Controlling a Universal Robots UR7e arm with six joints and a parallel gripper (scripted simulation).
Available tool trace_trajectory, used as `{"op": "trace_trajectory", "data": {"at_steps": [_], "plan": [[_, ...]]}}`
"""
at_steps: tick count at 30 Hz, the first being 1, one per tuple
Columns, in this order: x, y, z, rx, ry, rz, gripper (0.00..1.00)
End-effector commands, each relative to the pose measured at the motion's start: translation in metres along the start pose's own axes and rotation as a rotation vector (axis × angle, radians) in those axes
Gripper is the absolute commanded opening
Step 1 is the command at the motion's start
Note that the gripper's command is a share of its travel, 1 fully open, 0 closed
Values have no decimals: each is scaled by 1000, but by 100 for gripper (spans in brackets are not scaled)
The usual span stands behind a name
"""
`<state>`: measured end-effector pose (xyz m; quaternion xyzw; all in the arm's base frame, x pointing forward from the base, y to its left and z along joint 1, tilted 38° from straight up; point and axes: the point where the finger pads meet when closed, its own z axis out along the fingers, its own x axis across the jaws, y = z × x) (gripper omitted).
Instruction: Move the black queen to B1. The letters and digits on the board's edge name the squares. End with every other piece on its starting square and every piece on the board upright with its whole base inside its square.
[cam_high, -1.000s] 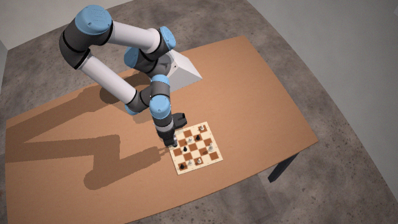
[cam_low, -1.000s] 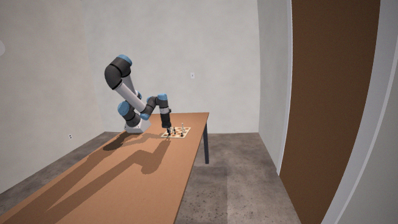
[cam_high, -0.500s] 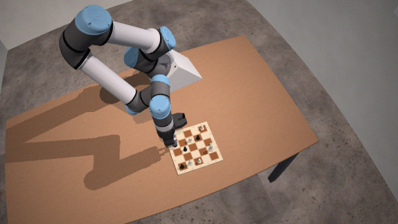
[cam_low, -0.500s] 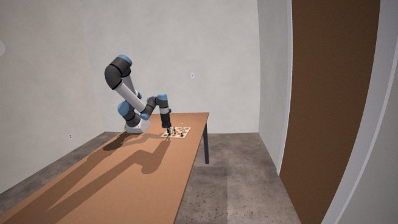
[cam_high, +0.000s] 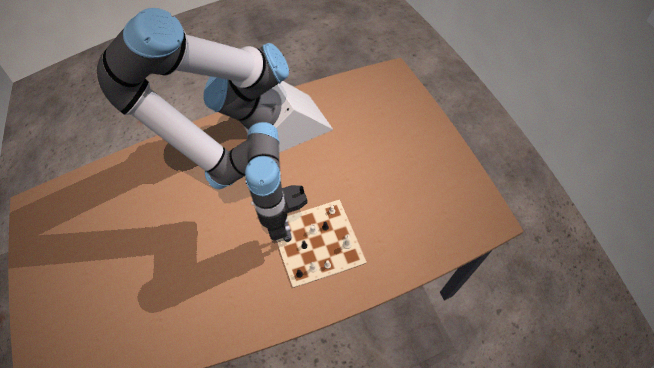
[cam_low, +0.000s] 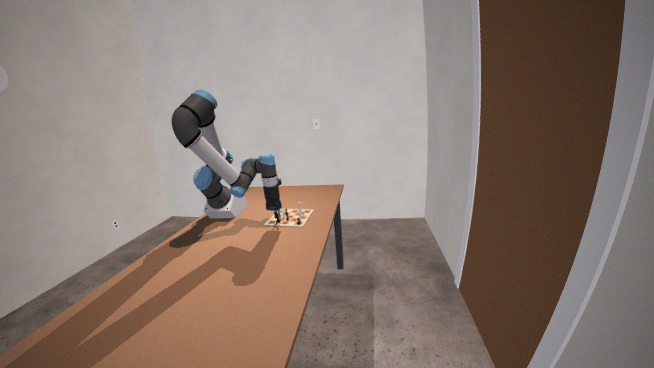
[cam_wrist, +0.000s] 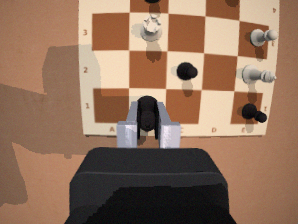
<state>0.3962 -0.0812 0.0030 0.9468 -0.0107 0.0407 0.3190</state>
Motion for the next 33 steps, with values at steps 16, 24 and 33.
{"op": "trace_trajectory", "data": {"at_steps": [16,24,33], "plan": [[0,0,4,0,1,0,0],[0,0,4,0,1,0,0],[0,0,4,0,1,0,0]]}}
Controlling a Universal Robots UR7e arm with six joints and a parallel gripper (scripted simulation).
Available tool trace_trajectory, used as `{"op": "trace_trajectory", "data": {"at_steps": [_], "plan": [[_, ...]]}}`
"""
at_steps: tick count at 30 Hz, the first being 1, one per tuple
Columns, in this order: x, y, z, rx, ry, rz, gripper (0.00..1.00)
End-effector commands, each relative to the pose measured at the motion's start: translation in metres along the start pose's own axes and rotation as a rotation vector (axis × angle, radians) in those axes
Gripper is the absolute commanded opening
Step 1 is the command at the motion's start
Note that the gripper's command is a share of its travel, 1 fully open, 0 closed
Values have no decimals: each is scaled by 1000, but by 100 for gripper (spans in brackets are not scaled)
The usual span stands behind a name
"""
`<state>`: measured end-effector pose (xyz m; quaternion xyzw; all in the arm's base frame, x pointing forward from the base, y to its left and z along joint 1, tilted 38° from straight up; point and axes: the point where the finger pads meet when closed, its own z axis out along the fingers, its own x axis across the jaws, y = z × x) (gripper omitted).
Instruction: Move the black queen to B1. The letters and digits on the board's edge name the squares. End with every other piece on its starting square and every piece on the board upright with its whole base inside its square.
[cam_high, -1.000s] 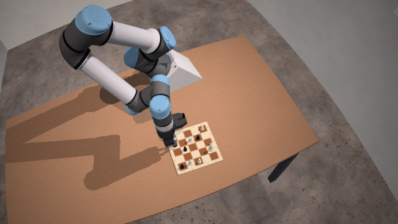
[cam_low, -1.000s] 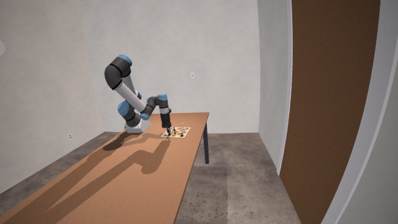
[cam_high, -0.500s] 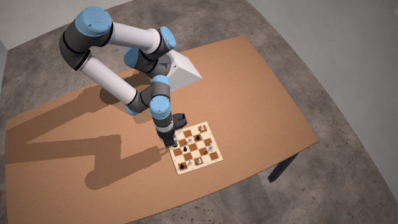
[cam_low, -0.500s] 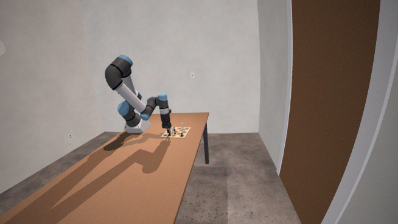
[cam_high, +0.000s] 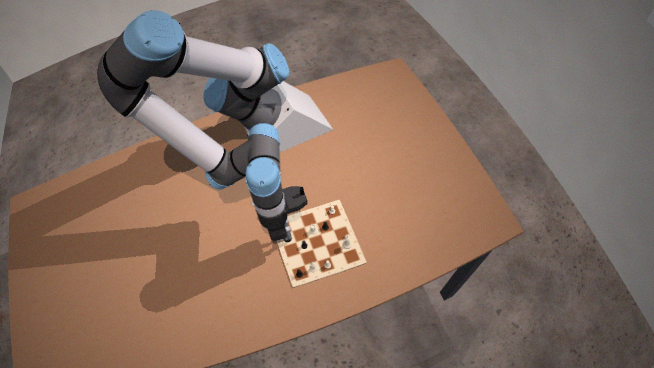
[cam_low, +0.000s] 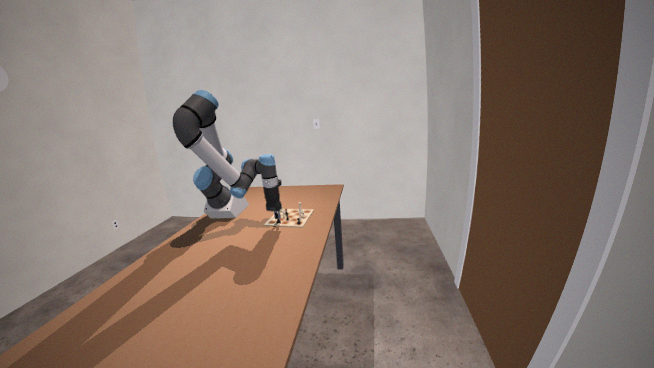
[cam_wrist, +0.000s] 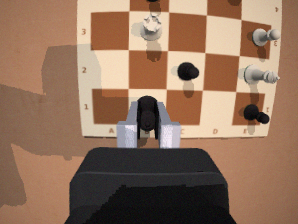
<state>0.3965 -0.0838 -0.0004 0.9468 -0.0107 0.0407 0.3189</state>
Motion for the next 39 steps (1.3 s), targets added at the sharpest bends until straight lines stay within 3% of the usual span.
{"op": "trace_trajectory", "data": {"at_steps": [1,23,24,26,27,29,30,34,35,37,38,39], "plan": [[0,0,0,0,1,0,0],[0,0,0,0,1,0,0],[0,0,0,0,1,0,16],[0,0,0,0,1,0,16],[0,0,0,0,1,0,32],[0,0,0,0,1,0,32],[0,0,0,0,1,0,48],[0,0,0,0,1,0,48],[0,0,0,0,1,0,63],[0,0,0,0,1,0,63],[0,0,0,0,1,0,79],[0,0,0,0,1,0,79]]}}
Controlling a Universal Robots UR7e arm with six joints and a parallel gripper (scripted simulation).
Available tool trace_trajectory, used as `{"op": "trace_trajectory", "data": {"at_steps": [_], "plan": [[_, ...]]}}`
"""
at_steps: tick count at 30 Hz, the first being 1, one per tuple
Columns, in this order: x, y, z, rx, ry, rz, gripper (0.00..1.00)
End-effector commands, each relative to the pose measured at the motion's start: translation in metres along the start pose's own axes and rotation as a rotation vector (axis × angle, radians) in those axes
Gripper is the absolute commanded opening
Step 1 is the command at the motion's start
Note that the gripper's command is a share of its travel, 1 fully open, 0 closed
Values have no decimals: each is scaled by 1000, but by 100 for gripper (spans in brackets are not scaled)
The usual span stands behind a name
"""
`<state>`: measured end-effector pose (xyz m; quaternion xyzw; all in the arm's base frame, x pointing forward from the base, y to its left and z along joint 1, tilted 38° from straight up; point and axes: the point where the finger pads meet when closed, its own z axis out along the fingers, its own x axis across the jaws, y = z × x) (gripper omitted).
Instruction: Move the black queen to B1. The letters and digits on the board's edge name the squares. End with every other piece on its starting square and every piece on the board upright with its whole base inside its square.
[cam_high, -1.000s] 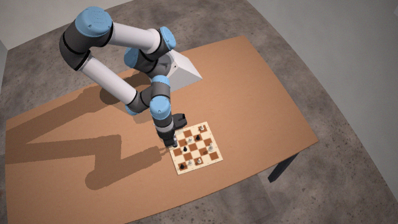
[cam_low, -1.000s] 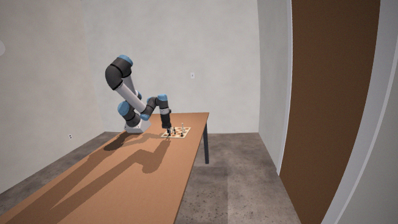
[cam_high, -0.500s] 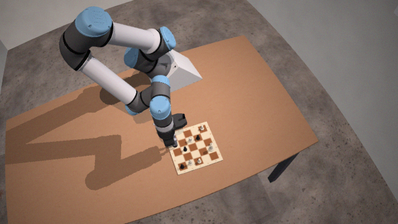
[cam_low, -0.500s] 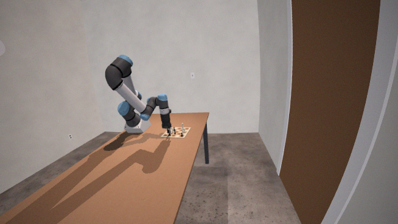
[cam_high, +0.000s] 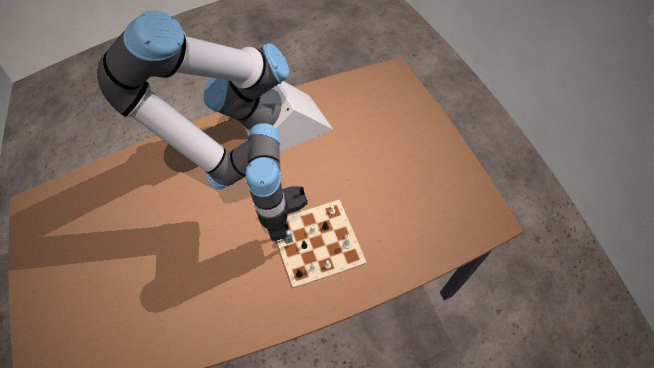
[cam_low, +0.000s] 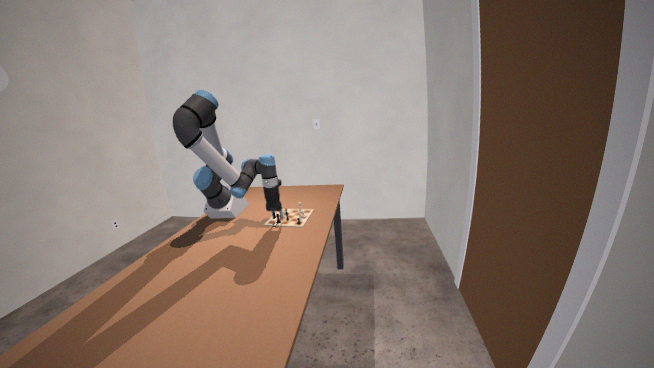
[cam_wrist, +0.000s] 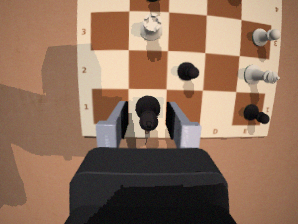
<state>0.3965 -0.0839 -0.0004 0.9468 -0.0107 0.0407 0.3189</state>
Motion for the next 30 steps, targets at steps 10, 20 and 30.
{"op": "trace_trajectory", "data": {"at_steps": [10,20,30], "plan": [[0,0,-1,0,1,0,79],[0,0,-15,0,1,0,79],[0,0,-47,0,1,0,79]]}}
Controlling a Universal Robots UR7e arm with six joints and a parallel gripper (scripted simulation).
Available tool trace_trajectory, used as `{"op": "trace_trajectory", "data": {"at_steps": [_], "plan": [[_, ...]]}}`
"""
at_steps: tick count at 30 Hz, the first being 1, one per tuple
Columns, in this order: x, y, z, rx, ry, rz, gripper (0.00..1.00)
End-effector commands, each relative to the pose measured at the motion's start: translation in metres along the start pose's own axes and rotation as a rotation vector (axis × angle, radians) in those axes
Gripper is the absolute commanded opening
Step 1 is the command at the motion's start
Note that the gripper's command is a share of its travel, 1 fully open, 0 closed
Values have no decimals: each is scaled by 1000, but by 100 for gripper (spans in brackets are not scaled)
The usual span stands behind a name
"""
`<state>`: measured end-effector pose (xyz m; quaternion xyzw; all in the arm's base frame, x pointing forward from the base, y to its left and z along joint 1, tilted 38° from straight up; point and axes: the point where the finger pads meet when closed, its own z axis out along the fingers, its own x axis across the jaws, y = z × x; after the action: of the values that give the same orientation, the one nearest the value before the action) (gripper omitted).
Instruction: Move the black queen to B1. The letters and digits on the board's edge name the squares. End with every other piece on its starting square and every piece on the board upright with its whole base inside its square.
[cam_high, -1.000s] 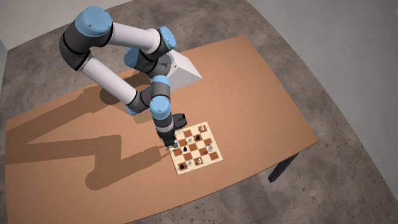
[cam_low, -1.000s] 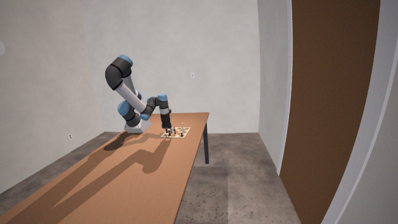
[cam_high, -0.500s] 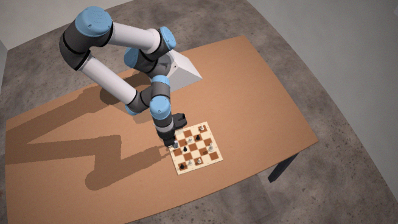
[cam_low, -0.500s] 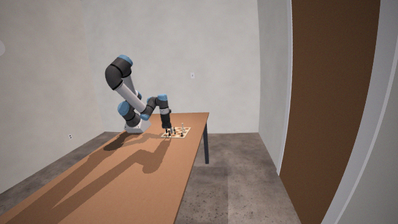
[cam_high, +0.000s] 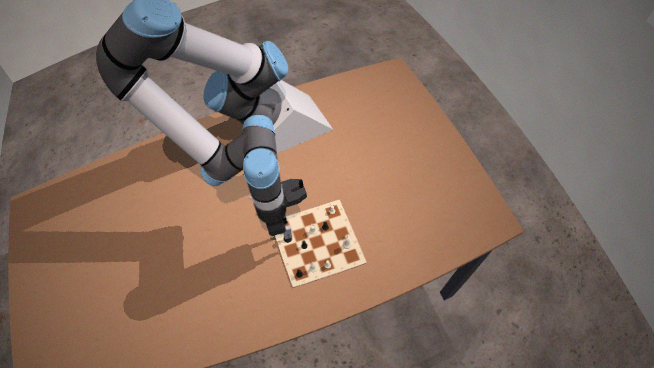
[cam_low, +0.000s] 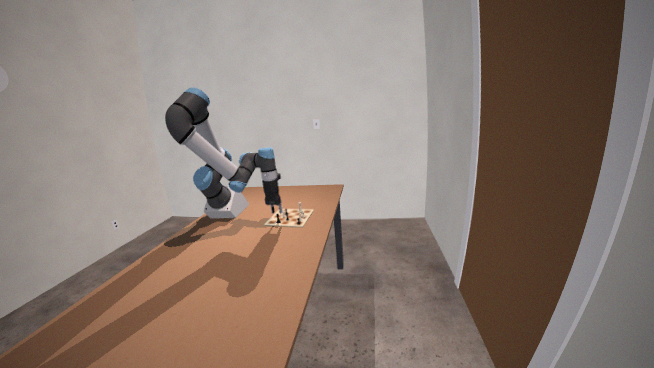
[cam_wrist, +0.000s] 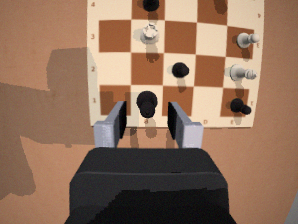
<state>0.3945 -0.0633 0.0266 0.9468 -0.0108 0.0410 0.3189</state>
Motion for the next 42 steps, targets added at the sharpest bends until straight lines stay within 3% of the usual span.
{"op": "trace_trajectory", "data": {"at_steps": [1,13,20,21,42], "plan": [[0,0,-18,0,1,0,79],[0,0,-54,0,1,0,79],[0,0,-56,0,1,0,79],[0,0,-56,0,1,0,100],[0,0,-56,0,1,0,100]]}}
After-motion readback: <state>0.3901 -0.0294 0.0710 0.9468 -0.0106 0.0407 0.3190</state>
